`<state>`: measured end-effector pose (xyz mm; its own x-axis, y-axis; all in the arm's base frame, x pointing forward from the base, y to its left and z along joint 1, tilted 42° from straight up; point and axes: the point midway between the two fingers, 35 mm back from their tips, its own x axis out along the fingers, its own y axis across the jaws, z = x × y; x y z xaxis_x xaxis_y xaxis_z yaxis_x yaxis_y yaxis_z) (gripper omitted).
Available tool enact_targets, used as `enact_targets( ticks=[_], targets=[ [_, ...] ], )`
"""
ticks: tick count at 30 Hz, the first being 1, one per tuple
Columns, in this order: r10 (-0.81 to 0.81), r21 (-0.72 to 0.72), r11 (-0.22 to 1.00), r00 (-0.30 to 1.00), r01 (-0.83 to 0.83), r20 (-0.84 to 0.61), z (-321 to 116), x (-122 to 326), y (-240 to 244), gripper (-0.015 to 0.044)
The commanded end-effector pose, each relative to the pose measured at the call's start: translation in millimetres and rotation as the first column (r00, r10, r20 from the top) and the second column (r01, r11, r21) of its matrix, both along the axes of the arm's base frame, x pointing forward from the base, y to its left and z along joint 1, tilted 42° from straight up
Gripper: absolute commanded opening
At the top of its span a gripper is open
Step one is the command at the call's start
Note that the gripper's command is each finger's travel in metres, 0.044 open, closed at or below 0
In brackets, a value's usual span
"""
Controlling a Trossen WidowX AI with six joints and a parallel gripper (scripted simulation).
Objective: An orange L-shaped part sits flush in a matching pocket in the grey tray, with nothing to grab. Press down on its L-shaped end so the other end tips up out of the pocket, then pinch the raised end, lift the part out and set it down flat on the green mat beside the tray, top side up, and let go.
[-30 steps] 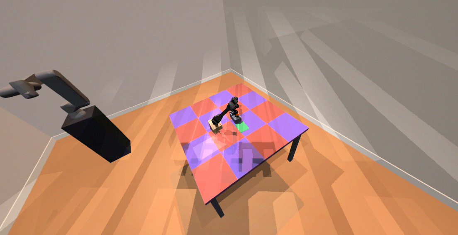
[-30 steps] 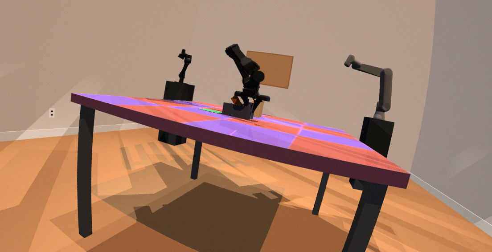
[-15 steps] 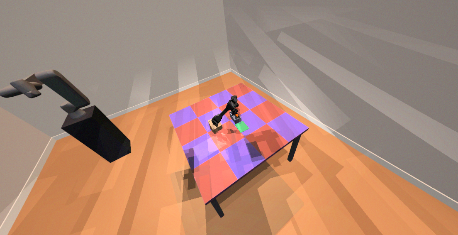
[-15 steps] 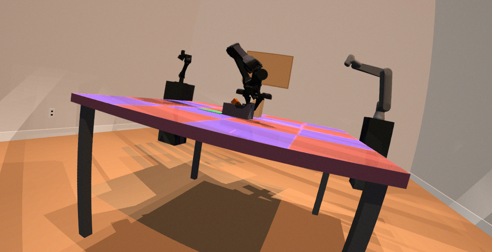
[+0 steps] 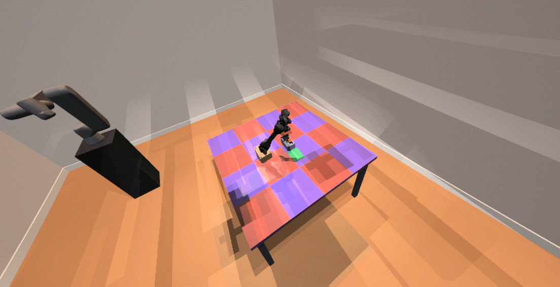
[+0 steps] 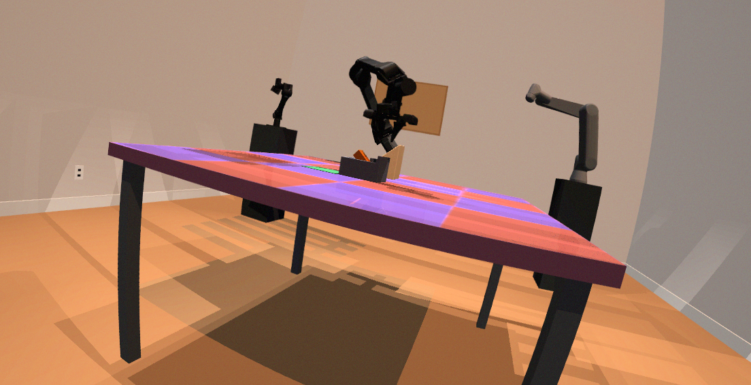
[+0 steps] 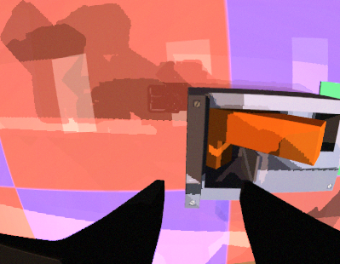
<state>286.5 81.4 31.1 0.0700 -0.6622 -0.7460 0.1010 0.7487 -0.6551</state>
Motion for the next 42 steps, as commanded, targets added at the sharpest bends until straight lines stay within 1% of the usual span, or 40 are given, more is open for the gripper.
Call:
enact_targets(
  ticks=[1, 23, 25, 27, 29, 32, 35, 39, 42],
  targets=[
    [0.002, 0.001, 1.0, 1.0, -0.002, 0.001, 0, 0, 0, 0.018],
    [0.002, 0.001, 1.0, 1.0, -0.002, 0.001, 0, 0, 0, 0.018],
    [0.034, -0.002, 0.999, 0.999, -0.034, -0.028, 1, 1, -1, 0.0232],
    [0.105, -0.004, 0.994, 0.99, -0.105, -0.092, 5, 1, -5, 0.028],
    [0.211, 0.002, 0.977, 0.959, -0.214, -0.191, 10, 2, -10, 0.028],
    [0.383, 0.038, 0.917, 0.852, -0.396, -0.357, 20, 3, -20, 0.028],
    [0.527, 0.107, 0.825, 0.686, -0.555, -0.502, 29, 3, -31, 0.028],
    [0.655, 0.24, 0.663, 0.393, -0.709, -0.645, 41, 3, -44, 0.028],
    [0.695, 0.362, 0.523, 0.14, -0.772, -0.705, 50, 2, -55, 0.028]
  ],
)
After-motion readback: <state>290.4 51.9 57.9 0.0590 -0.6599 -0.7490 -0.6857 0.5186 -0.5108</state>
